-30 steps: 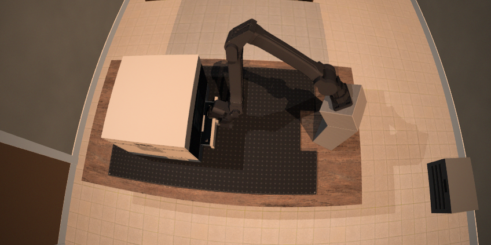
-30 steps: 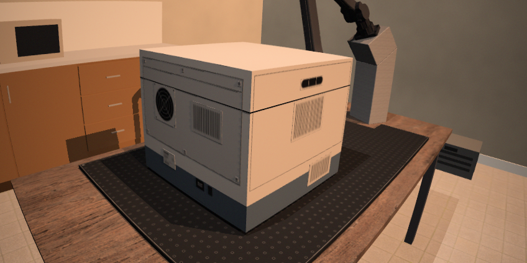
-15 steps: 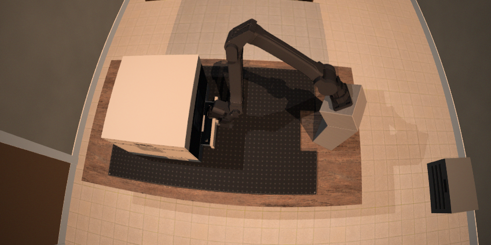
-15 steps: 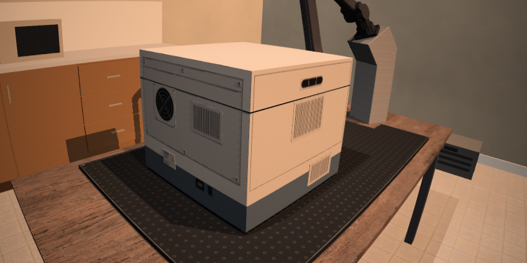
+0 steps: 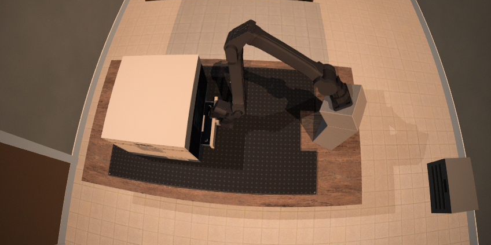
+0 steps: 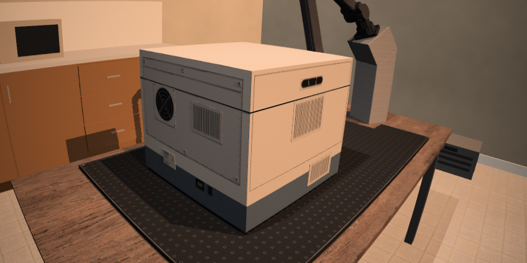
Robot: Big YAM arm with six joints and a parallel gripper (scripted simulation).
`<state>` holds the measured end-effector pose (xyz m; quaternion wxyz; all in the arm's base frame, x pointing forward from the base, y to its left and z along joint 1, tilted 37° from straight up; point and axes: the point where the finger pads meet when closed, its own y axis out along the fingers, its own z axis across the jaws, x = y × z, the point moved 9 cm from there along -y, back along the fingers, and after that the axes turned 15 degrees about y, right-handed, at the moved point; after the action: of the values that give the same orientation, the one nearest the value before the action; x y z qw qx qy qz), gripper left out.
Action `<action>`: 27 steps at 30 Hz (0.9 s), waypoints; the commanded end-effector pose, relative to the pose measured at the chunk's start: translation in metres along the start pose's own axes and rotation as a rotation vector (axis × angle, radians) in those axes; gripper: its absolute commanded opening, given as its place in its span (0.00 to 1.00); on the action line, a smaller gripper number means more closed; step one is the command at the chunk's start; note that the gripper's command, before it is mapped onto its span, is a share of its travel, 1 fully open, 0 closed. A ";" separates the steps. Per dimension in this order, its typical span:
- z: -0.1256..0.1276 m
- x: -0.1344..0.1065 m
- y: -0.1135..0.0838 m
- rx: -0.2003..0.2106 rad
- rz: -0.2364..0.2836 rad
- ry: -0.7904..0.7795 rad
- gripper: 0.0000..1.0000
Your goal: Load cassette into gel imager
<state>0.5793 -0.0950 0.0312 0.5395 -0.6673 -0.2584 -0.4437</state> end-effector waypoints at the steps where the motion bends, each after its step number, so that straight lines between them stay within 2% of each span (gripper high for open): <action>1: -0.007 -0.004 0.009 0.011 -0.081 -0.004 0.06; 7: 0.002 0.007 0.013 0.021 -0.091 -0.007 0.06; 10: 0.005 0.006 0.015 0.023 -0.062 -0.011 0.06; 12: 0.005 0.006 0.015 0.023 -0.062 -0.011 0.06; 13: 0.006 0.010 0.015 0.025 -0.080 -0.008 0.06; 15: 0.008 0.010 0.016 0.026 -0.063 -0.010 0.06; 27: 0.014 0.025 0.023 0.027 -0.065 -0.007 0.06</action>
<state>0.6031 -0.0963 0.0435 0.5309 -0.6542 -0.2833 -0.4582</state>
